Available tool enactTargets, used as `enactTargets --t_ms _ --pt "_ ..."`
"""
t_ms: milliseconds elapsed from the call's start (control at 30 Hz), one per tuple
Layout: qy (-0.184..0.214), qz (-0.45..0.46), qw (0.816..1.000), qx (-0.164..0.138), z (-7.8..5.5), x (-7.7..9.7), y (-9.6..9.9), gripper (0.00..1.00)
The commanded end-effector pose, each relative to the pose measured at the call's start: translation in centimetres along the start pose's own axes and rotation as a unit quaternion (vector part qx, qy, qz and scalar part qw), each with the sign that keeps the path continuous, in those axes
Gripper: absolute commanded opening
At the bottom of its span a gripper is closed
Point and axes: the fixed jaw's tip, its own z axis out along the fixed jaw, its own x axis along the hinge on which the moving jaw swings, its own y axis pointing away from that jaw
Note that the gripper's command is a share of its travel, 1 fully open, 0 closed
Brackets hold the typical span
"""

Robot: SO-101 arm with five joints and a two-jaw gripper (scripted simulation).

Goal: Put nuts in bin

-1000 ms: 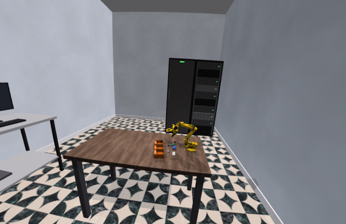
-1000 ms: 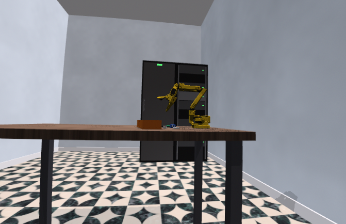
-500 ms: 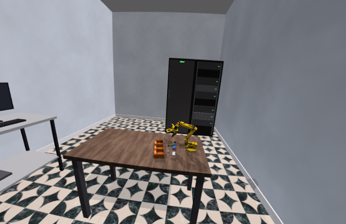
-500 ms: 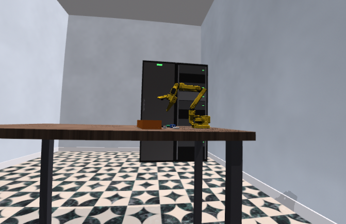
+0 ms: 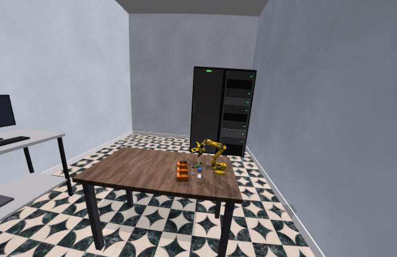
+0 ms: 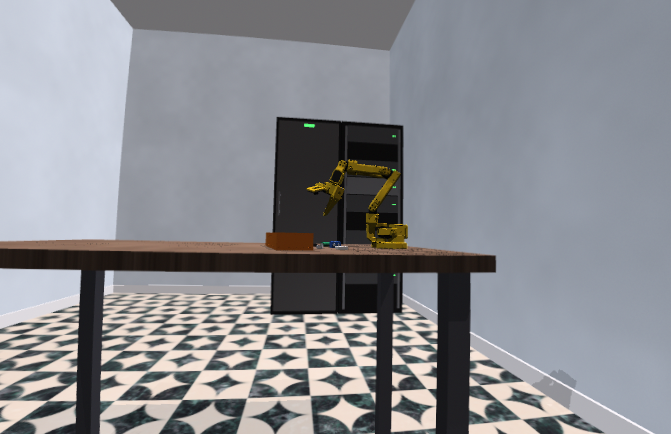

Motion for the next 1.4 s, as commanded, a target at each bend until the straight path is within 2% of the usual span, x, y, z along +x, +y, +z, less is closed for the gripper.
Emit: enactTargets --t_ms 0,400,433,967,1000,1367 --pt "-0.004 -0.016 1.000 0.003 -0.27 -0.09 -0.11 1.00" --pt "-0.008 -0.058 0.998 0.008 -0.72 -0.19 -0.29 1.00" --pt "0.003 -0.054 0.999 -0.004 -0.22 0.20 0.13 1.00" --pt "-0.003 -0.105 0.994 0.003 -0.81 0.02 -0.16 1.00" --pt "0.007 -0.101 0.995 -0.010 -0.33 0.40 0.25 1.00" --pt "0.002 -0.136 0.991 -0.003 -0.77 0.24 0.00 1.00"
